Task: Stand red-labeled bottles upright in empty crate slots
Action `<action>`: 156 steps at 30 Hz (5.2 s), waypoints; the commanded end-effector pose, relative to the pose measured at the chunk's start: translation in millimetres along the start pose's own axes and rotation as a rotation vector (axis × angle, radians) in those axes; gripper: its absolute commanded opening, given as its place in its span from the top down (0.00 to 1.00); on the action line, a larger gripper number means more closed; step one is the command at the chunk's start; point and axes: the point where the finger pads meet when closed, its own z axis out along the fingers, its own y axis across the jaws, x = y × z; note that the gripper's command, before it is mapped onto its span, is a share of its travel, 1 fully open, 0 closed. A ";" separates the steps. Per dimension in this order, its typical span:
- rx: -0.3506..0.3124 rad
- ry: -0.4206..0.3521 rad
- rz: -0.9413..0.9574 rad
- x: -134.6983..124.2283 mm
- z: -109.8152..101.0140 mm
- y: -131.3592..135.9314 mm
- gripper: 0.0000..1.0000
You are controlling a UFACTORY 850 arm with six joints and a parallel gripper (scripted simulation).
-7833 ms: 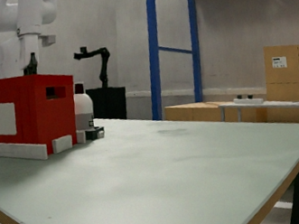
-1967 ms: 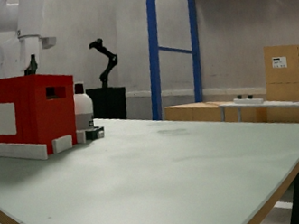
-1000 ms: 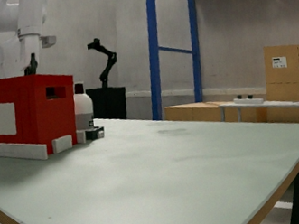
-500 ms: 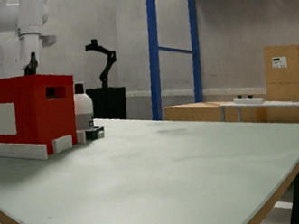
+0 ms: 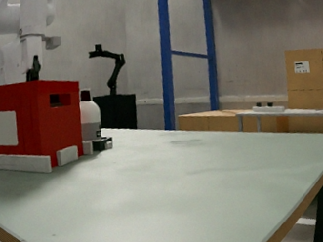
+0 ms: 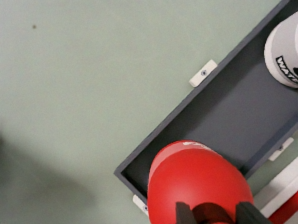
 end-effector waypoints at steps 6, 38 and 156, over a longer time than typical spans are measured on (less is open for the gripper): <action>0.009 0.006 0.000 0.0 -4.9 0.8 1.00; 0.009 0.006 0.000 0.0 -32.6 1.0 1.00; 0.009 0.006 0.000 0.1 -168.4 2.1 1.00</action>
